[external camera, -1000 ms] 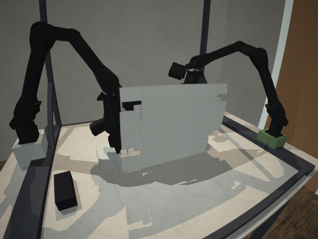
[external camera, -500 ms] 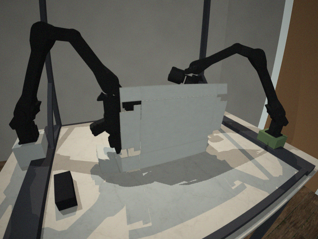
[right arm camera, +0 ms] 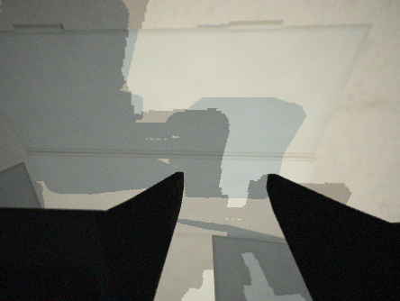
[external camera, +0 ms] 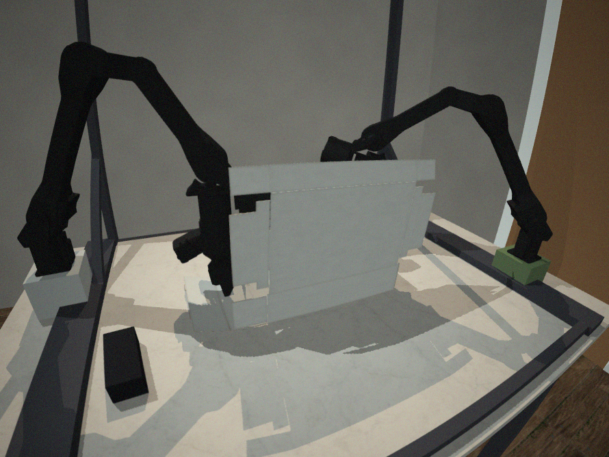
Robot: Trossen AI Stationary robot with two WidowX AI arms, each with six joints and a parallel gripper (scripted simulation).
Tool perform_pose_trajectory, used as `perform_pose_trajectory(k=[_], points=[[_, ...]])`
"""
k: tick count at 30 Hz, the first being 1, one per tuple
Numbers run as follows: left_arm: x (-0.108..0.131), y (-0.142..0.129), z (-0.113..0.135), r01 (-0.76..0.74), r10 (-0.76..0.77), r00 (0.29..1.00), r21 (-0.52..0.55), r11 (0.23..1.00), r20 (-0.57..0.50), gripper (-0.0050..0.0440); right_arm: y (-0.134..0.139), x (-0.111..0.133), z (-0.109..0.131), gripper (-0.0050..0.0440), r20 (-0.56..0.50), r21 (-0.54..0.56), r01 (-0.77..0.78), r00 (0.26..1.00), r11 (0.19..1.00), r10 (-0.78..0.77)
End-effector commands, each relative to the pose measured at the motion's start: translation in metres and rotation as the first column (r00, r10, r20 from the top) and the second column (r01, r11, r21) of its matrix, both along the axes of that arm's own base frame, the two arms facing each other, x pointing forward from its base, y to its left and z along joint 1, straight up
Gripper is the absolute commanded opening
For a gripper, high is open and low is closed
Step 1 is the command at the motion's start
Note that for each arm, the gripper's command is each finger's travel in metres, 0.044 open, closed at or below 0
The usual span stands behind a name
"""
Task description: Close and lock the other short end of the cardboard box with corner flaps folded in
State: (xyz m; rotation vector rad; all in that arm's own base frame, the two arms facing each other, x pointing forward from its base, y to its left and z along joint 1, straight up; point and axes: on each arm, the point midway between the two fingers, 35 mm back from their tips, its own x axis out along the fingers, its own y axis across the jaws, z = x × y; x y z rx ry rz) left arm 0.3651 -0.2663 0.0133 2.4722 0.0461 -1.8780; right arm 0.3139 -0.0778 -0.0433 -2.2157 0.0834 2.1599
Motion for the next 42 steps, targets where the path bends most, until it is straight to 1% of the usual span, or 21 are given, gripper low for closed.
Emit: perform_pose_trajectory(k=[1,3,5,6,11,16,20,29,40,41,42], points=[[0.002,-0.001,0.003,0.003,-0.003,1.0,-0.006,1.0,0.011,0.0064,-0.001,0.004,0.0,0.0252,0.02,-0.005,0.0,1.0,1.0,0.0],[0.002,-0.001,0.003,0.003,-0.003,1.0,-0.006,1.0,0.011,0.0016,0.0,0.0,-0.003,0.0252,0.0,0.0,0.0,1.0,1.0,0.0],[0.002,-0.001,0.003,0.003,-0.003,1.0,-0.006,1.0,0.011,0.0016,0.0,0.0,-0.003,0.0252,0.0,0.0,0.0,1.0,1.0,0.0],[0.002,-0.001,0.003,0.003,-0.003,1.0,-0.006,1.0,0.011,0.0006,0.0,0.0,-0.003,0.0252,0.008,-0.002,0.0,1.0,1.0,0.0],[0.002,-0.001,0.003,0.003,-0.003,1.0,-0.006,1.0,0.011,0.0006,0.0,-0.001,-0.009,0.0252,0.011,-0.004,0.001,1.0,1.0,-0.001],[0.002,-0.001,0.003,0.003,-0.003,1.0,-0.006,1.0,0.011,0.0006,0.003,-0.015,-0.022,0.0252,-0.01,0.001,0.001,1.0,1.0,-0.001],[0.002,-0.001,0.003,0.003,-0.003,1.0,-0.006,1.0,0.011,0.0006,0.005,-0.027,-0.029,0.0252,-0.006,0.0,0.001,1.0,1.0,-0.001],[0.002,-0.001,0.003,0.002,-0.002,1.0,-0.007,1.0,0.01,0.0006,0.004,-0.028,-0.031,0.0252,0.024,-0.006,0.001,1.0,1.0,-0.001],[0.001,-0.001,0.003,0.002,-0.002,1.0,-0.006,1.0,0.01,0.0006,0.004,-0.028,-0.032,0.0252,0.017,-0.003,0.0,1.0,1.0,0.0],[0.001,-0.001,0.003,0.002,-0.002,1.0,-0.006,1.0,0.01,0.0006,0.001,-0.002,-0.003,0.0245,0.126,-0.019,-0.007,0.992,1.0,0.009],[0.001,-0.001,0.003,0.002,-0.002,1.0,-0.006,1.0,0.01,0.0006,0.001,-0.003,-0.001,0.0238,0.124,-0.027,-0.032,0.992,0.999,0.035]])
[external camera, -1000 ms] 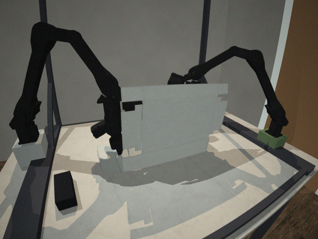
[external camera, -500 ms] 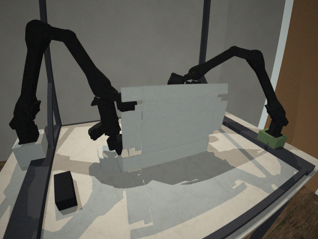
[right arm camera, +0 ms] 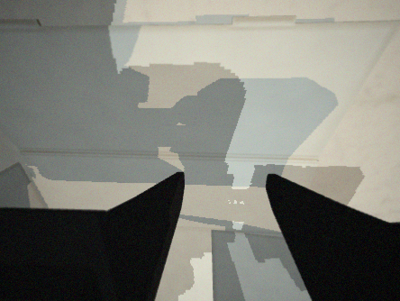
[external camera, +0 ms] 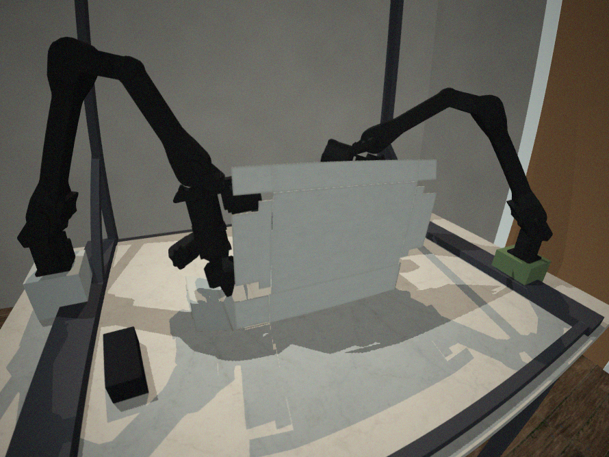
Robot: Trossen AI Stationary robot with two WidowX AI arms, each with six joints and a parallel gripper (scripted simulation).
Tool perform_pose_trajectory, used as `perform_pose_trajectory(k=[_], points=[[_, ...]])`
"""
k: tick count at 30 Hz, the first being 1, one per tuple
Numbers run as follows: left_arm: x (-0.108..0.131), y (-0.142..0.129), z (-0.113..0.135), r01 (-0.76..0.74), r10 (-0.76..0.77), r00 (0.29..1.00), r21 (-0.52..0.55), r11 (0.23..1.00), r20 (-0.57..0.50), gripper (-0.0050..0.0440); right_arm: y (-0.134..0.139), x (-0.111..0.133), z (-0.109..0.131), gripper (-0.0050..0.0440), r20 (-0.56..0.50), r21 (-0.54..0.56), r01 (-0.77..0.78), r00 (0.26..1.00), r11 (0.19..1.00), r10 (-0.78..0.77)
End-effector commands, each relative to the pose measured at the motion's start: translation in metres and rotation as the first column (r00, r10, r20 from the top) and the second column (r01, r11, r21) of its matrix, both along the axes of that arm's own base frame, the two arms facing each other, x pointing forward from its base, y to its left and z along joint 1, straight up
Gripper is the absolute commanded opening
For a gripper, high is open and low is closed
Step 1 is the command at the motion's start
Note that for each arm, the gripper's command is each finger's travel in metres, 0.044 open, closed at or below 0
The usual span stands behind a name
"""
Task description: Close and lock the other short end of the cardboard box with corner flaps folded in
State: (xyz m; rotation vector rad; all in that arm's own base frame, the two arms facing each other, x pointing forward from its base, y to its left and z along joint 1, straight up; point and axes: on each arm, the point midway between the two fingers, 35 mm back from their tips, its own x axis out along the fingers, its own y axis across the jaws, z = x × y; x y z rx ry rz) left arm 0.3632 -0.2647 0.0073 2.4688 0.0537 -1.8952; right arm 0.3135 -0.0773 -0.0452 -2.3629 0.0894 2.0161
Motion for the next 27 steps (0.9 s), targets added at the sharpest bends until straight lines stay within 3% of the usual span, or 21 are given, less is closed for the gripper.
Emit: perform_pose_trajectory(k=[1,3,9,12,14,20,27], points=[[0.003,-0.002,0.009,0.001,-0.001,1.0,-0.016,1.0,0.02,0.0006,0.002,-0.004,0.003,0.0232,-0.012,-0.026,-0.07,0.998,0.997,0.069],[0.003,-0.002,0.009,0.001,-0.001,1.0,-0.016,1.0,0.02,0.0006,0.002,-0.004,0.008,0.0218,-0.029,-0.045,-0.198,0.98,0.979,0.197],[0.003,-0.002,0.009,0.001,-0.001,1.0,-0.016,1.0,0.02,0.0006,0.0,-0.001,0.019,0.0178,-0.085,-0.061,-0.544,0.838,0.837,0.539],[0.003,-0.002,0.009,0.001,-0.001,1.0,-0.016,1.0,0.02,0.0006,-0.001,-0.001,0.024,0.0158,-0.107,-0.06,-0.679,0.733,0.732,0.671],[0.003,-0.002,0.009,0.001,-0.001,1.0,-0.016,1.0,0.02,0.0006,-0.001,-0.001,0.024,0.0158,-0.107,-0.06,-0.679,0.733,0.732,0.671],[0.003,-0.003,0.009,0.001,-0.001,1.0,-0.016,1.0,0.02,0.0006,-0.002,0.001,0.036,0.0118,-0.146,-0.041,-0.91,0.414,0.413,0.898],[0.003,-0.003,0.009,0.001,-0.001,1.0,-0.016,1.0,0.02,0.0006,-0.003,0.001,0.047,0.0072,-0.163,-0.013,-0.999,0.044,0.043,0.986]])
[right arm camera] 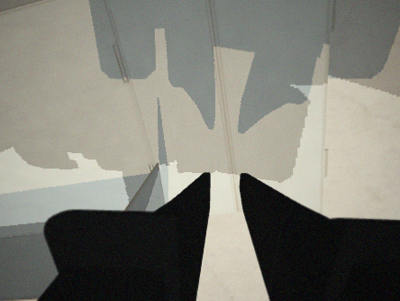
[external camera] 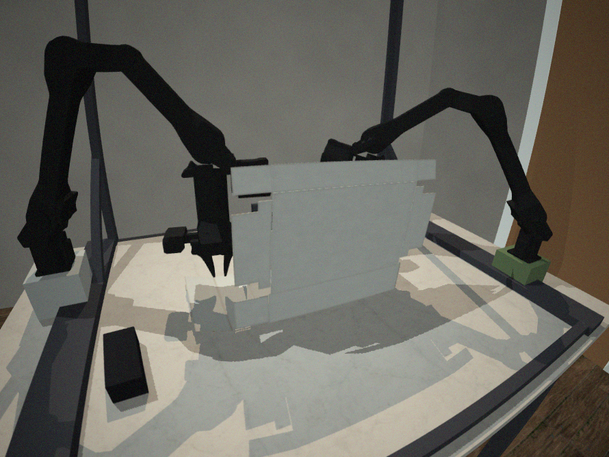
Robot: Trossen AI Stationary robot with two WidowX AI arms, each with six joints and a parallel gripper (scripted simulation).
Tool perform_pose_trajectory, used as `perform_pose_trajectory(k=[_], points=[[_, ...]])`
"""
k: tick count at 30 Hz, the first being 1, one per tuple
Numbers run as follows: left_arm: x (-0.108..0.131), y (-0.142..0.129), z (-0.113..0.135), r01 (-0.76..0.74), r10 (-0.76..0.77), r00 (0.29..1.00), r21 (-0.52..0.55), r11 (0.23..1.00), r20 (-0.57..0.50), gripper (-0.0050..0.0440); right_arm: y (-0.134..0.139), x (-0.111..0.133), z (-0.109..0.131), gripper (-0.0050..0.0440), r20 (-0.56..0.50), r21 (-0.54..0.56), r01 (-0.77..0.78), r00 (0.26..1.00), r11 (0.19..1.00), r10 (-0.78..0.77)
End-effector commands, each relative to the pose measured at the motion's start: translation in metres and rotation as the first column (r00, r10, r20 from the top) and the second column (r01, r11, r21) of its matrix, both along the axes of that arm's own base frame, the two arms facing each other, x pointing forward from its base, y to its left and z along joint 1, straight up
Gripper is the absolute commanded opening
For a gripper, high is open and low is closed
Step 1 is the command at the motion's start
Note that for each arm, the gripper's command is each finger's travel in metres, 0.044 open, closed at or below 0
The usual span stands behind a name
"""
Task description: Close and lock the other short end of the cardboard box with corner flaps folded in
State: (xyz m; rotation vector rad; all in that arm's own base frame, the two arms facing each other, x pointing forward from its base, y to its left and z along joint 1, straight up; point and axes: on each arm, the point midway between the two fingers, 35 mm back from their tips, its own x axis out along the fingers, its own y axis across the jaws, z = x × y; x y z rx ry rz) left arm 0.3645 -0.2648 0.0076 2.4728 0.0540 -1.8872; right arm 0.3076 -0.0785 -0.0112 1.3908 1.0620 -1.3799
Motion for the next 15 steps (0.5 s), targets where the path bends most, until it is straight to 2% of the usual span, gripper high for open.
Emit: perform_pose_trajectory(k=[1,15], points=[[0.0021,-0.0024,0.0084,0.002,-0.002,1.0,-0.015,1.0,0.015,0.0006,-0.0023,0.0071,0.0139,0.0065,0.014,-0.001,-0.166,0.986,0.986,0.166],[0.0021,-0.0024,0.0083,0.002,-0.002,1.0,-0.015,1.0,0.015,0.0006,-0.0023,0.0071,0.0142,0.0,0.014,-0.001,-0.174,0.985,0.985,0.174]])
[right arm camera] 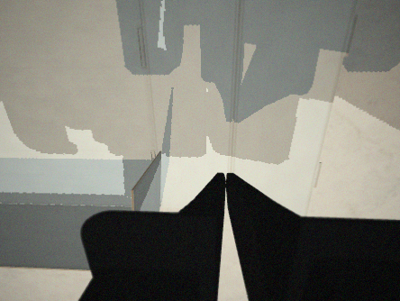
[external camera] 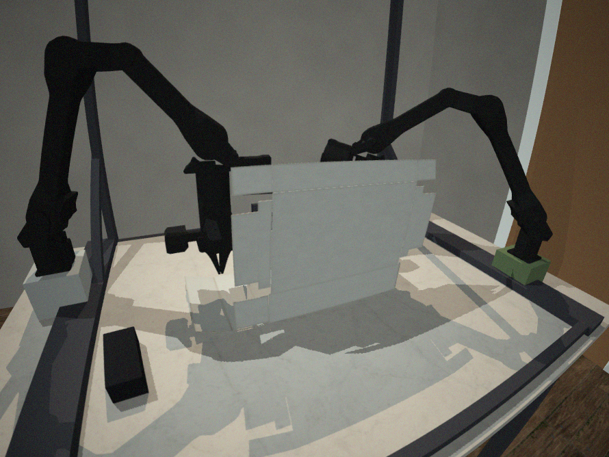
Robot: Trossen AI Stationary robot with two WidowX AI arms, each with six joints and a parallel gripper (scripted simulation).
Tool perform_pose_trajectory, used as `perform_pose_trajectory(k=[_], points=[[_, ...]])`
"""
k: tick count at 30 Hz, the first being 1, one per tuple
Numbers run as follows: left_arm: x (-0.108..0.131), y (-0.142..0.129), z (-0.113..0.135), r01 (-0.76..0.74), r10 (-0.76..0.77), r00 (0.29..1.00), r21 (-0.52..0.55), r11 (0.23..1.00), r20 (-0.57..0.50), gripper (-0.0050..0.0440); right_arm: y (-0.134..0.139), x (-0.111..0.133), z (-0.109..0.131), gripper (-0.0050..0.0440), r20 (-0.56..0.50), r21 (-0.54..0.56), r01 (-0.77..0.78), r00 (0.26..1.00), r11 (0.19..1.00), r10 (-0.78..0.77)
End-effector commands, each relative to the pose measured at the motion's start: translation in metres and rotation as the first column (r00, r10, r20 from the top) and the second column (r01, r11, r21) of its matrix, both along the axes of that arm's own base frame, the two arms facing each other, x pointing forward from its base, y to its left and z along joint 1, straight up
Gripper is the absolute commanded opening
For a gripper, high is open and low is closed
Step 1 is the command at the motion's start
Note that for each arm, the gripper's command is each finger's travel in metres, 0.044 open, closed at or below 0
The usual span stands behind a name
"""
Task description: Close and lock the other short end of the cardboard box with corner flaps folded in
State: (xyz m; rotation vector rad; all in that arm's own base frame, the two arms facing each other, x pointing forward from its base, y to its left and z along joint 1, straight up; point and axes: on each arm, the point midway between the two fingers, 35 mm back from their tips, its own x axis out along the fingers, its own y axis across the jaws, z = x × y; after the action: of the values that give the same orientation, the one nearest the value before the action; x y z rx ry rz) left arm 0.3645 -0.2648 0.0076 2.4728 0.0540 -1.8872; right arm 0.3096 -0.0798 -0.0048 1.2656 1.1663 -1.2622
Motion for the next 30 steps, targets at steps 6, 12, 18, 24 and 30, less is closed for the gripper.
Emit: perform_pose_trajectory(k=[6,12,18,24,30], points=[[0.002,-0.002,0.008,0.002,-0.002,1.0,-0.015,1.0,0.015,0.0006,-0.002,0.004,0.014,0.0,0.027,-0.005,-0.003,1.0,1.0,0.003],[0.002,-0.002,0.008,0.002,-0.002,1.0,-0.015,1.0,0.015,0.0006,-0.002,0.004,0.018,0.0,0.027,-0.005,-0.003,1.0,1.0,0.003],[0.002,-0.002,0.008,0.002,-0.002,1.0,-0.015,1.0,0.015,0.0006,-0.002,0.004,0.018,0.0,0.027,-0.005,-0.003,1.0,1.0,0.003],[0.002,-0.002,0.008,0.002,-0.002,1.0,-0.015,1.0,0.014,0.0006,-0.003,0.003,0.016,0.0074,0.036,-0.001,-0.029,0.999,1.0,0.029],[0.002,-0.002,0.008,0.002,-0.002,1.0,-0.015,1.0,0.014,0.0006,-0.008,0.002,0.006,0.0152,0.133,0.012,-0.253,0.959,0.968,0.249]])
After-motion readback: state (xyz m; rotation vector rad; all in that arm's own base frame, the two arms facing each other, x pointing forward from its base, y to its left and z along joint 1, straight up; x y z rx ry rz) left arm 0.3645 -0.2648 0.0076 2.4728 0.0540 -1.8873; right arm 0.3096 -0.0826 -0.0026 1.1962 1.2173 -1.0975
